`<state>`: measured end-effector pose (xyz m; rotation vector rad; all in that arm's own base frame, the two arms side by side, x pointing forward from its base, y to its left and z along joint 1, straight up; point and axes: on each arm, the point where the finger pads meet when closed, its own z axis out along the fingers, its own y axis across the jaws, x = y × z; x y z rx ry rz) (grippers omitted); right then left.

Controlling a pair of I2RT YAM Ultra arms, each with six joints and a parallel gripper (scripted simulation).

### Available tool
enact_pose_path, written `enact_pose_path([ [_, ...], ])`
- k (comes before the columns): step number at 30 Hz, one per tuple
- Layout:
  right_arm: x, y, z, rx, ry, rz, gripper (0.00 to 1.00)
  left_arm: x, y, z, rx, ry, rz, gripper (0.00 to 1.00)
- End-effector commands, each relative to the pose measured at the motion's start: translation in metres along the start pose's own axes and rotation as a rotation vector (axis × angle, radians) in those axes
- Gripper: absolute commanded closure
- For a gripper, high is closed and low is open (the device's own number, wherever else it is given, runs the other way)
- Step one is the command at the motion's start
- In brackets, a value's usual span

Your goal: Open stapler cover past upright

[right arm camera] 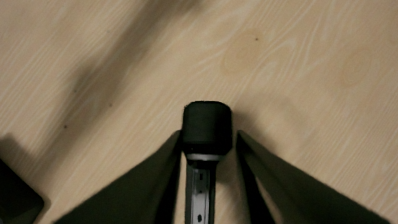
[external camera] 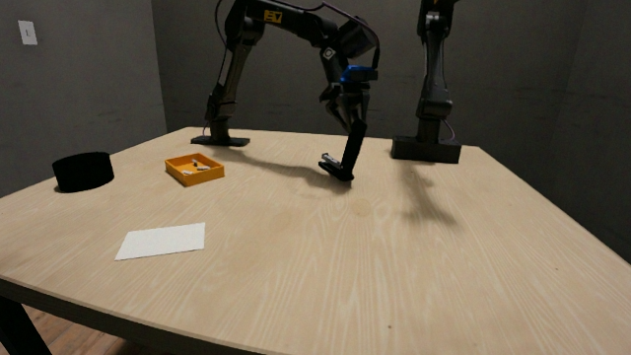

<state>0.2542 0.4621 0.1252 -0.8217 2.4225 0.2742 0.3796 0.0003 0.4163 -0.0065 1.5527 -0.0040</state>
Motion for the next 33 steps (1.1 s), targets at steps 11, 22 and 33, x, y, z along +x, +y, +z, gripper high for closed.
enact_pose_path([
  [11, -0.026, 0.001, -0.031, -0.026, -0.073, 0.018, 0.5, 0.004, 0.001, 0.001, 0.002, 0.004, 0.007, 0.43],
  [22, -0.024, 0.002, -0.049, -0.025, -0.07, 0.021, 0.5, 0.004, 0.001, 0.001, 0.002, 0.004, 0.007, 0.43],
  [33, -0.021, 0.006, -0.098, -0.027, -0.069, 0.022, 0.5, 0.004, 0.001, 0.001, 0.002, 0.004, 0.007, 0.43],
])
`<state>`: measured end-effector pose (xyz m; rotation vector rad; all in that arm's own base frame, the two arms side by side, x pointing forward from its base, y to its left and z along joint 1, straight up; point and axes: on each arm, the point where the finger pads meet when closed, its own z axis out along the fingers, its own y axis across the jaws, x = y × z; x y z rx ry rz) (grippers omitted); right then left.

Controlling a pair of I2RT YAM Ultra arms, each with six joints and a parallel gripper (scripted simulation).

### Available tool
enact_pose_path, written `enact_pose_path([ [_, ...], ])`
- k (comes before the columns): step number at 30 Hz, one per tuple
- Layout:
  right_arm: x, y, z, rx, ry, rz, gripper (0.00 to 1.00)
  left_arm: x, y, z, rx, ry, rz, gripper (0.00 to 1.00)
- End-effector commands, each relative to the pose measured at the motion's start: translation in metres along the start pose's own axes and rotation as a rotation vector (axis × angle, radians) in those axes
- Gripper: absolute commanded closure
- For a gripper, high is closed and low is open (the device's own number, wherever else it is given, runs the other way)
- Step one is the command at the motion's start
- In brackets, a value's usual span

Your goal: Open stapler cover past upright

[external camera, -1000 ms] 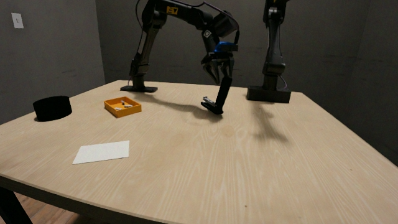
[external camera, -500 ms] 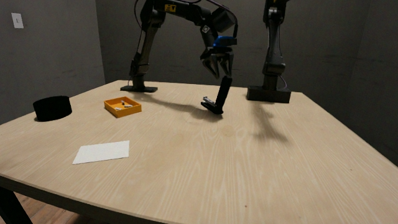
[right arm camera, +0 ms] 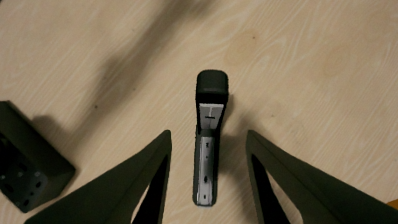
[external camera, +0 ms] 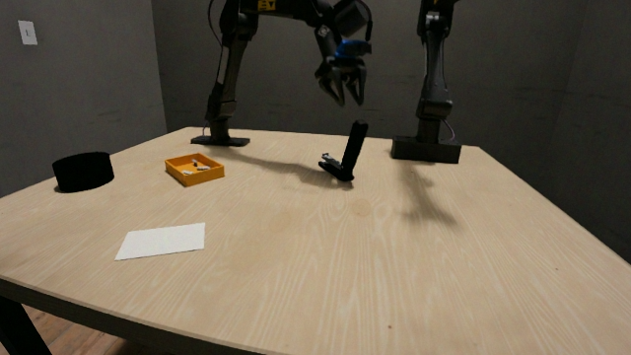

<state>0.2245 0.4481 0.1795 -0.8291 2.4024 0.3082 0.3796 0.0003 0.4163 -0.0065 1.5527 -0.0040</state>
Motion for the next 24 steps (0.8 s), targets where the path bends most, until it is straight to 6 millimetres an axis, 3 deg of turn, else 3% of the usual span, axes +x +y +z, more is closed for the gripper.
enact_pose_path([
  [1, -0.017, -0.001, -0.04, -0.004, -0.048, 0.026, 0.5, 0.004, 0.001, 0.001, 0.002, 0.004, 0.007, 0.43],
  [5, -0.004, -0.008, -0.016, 0.019, 0.002, 0.016, 0.5, 0.004, 0.001, 0.001, 0.002, 0.004, 0.007, 0.43],
  [9, -0.003, -0.009, -0.014, 0.021, 0.007, 0.015, 0.5, 0.004, 0.001, 0.001, 0.002, 0.004, 0.007, 0.43],
  [13, -0.009, 0.0, -0.018, -0.045, -0.031, -0.039, 0.04, 0.004, 0.001, 0.001, 0.002, 0.004, 0.007, 0.43],
  [14, -0.008, 0.002, -0.017, -0.061, -0.037, -0.059, 0.0, 0.004, 0.001, 0.001, 0.002, 0.004, 0.007, 0.43],
  [17, -0.007, 0.004, -0.017, -0.08, -0.042, -0.085, 0.0, 0.004, 0.001, 0.001, 0.002, 0.004, 0.007, 0.43],
  [24, 0.034, -0.001, -0.009, -0.183, -0.021, -0.277, 0.0, 0.004, 0.001, 0.001, 0.002, 0.004, 0.007, 0.43],
])
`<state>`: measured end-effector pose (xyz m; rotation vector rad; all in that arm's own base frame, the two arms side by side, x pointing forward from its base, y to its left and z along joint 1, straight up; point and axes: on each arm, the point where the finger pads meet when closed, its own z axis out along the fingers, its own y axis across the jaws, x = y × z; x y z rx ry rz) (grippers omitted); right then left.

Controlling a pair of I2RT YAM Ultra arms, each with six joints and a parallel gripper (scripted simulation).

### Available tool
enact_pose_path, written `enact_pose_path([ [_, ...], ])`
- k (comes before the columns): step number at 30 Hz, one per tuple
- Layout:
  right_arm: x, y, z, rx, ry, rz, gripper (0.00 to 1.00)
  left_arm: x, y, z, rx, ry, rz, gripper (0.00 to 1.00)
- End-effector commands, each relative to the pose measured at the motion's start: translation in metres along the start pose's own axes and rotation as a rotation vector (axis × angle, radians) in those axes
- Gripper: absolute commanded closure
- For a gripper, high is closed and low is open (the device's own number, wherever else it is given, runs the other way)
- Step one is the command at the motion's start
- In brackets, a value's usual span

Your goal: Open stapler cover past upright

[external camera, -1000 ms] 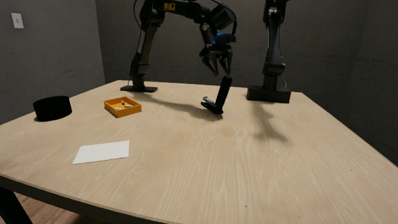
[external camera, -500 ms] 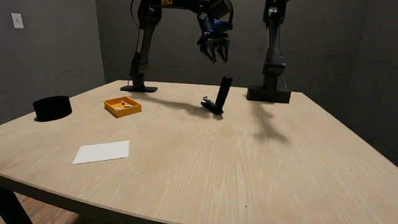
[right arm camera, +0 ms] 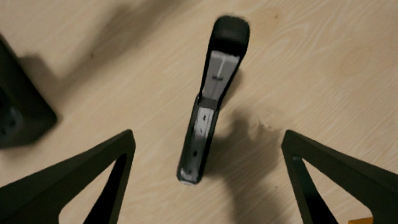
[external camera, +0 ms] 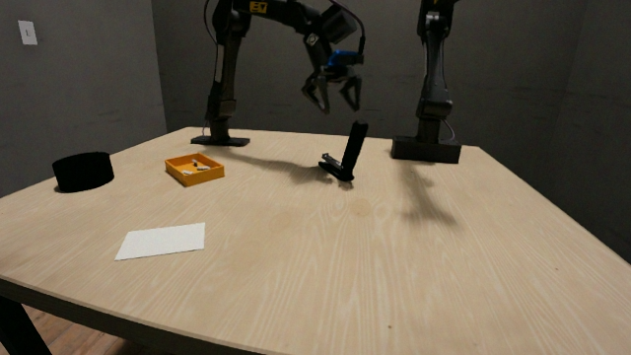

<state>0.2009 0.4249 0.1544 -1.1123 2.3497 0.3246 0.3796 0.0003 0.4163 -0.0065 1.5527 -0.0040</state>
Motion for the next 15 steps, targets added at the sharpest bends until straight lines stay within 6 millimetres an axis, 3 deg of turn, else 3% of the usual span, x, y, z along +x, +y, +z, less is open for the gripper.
enact_pose_path([
  [1, -0.002, 0.003, -0.009, -0.093, -0.074, -0.113, 0.0, 0.004, 0.001, 0.001, 0.002, 0.004, 0.007, 0.43],
  [7, 0.027, 0.0, -0.001, -0.142, -0.048, -0.21, 0.0, 0.004, 0.001, 0.001, 0.002, 0.004, 0.007, 0.43],
  [15, 0.044, -0.006, 0.003, -0.14, -0.013, -0.224, 0.0, 0.004, 0.001, 0.001, 0.002, 0.004, 0.007, 0.43],
])
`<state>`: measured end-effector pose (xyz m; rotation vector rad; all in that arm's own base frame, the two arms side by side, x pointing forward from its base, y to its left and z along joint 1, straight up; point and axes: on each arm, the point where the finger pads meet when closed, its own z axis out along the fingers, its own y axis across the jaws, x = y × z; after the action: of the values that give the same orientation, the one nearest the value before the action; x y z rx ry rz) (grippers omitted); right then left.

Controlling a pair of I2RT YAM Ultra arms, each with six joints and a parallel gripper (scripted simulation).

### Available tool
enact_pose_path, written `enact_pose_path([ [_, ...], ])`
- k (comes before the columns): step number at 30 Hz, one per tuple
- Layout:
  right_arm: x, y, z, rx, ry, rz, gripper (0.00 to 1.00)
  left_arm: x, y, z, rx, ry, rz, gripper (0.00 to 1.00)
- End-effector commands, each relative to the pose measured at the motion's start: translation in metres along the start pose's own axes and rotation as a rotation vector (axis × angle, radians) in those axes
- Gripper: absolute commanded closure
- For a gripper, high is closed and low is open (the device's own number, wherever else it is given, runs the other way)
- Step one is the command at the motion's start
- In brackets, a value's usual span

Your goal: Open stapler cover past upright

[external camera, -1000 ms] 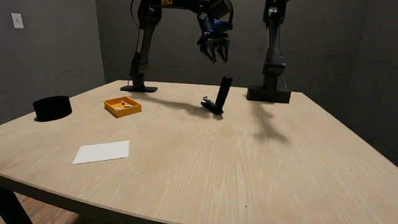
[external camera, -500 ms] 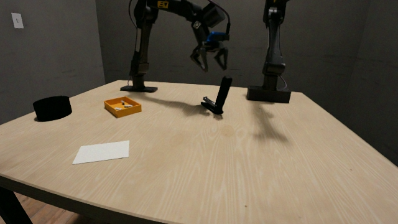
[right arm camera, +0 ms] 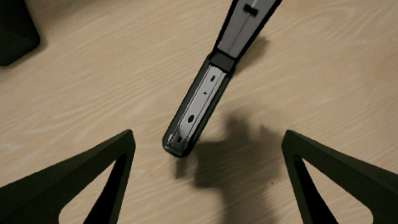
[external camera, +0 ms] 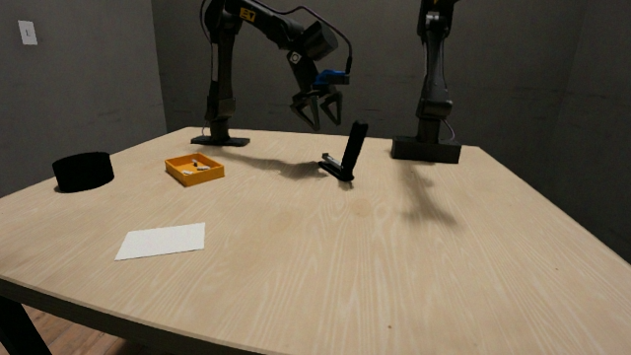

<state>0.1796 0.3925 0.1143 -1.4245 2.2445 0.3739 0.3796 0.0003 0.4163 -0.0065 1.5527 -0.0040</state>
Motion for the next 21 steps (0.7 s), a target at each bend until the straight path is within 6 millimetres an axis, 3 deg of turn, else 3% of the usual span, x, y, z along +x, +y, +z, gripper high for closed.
enact_pose_path([
  [1, -0.0085, -0.0027, -0.0103, -0.012, -0.052, -0.013, 0.0, 0.0039, 0.0007, 0.0008, 0.002, 0.004, 0.007, 0.43],
  [21, -0.0113, 0.0, -0.0092, -0.015, -0.054, -0.019, 0.0, 0.0039, 0.0007, 0.0008, 0.002, 0.004, 0.007, 0.43],
])
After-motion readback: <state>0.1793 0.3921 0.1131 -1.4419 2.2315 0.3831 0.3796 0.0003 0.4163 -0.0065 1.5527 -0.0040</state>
